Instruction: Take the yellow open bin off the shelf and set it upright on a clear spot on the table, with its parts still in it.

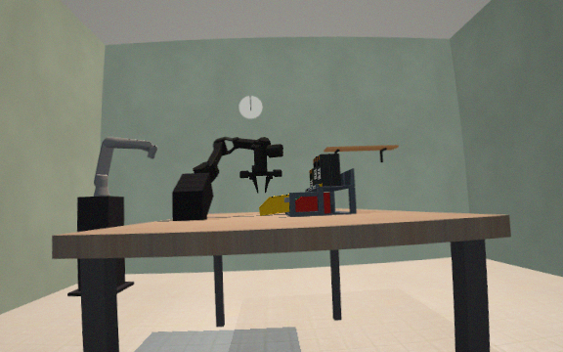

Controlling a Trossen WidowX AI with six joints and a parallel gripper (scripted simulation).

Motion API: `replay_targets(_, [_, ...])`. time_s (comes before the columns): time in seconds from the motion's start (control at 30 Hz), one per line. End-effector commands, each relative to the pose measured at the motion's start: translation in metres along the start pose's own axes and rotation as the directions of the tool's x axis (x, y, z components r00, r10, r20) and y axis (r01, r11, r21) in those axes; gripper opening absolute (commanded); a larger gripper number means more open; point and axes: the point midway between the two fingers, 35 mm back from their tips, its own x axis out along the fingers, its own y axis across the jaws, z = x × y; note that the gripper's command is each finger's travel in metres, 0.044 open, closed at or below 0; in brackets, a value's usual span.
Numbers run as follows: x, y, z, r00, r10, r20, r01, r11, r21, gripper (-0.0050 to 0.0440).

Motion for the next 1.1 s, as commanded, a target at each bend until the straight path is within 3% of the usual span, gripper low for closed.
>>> replay_targets(0.0, [-0.009, -0.025, 0.001, 1.000, -0.008, -0.001, 0.008, 1.000, -0.012, 0.0150])
replay_targets(0.43, [-0.012, -0.033, 0.002, 1.000, -0.008, -0.001, 0.008, 1.000, -0.012, 0.0150])
replay_targets(0.6, [-0.025, -0.070, 0.003, 1.000, -0.009, -0.001, 0.009, 1.000, -0.013, 0.0150])
replay_targets(1.0, [-0.025, -0.070, 0.003, 1.000, -0.009, -0.001, 0.009, 1.000, -0.013, 0.0150])
replay_targets(1.07, [-0.032, -0.090, 0.004, 1.000, -0.012, -0.001, 0.012, 1.000, -0.014, 0.0150])
